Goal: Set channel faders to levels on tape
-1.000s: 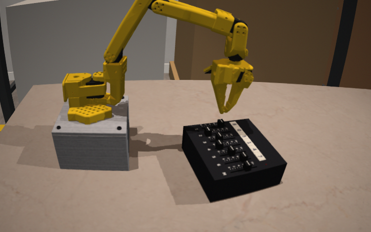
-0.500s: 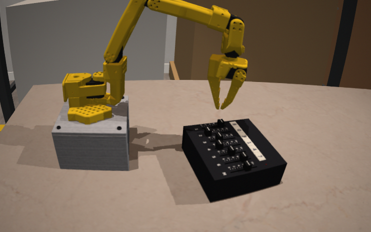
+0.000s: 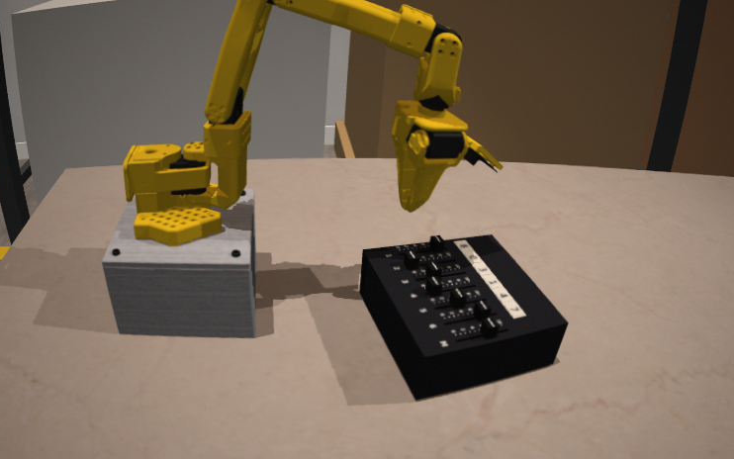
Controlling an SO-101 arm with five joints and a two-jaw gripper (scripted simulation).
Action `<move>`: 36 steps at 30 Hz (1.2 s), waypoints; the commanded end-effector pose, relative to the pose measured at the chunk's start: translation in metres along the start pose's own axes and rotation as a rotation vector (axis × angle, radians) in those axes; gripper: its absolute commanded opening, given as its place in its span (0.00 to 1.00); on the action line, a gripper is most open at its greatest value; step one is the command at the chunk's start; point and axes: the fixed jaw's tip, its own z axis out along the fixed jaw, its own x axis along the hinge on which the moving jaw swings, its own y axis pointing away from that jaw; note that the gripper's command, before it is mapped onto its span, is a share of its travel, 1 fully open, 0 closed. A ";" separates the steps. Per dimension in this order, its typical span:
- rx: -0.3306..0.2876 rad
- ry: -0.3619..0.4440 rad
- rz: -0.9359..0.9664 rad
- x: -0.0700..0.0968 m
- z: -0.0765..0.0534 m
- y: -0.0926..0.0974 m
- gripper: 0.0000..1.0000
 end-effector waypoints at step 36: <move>-0.036 -0.092 1.699 0.013 0.001 0.000 0.00</move>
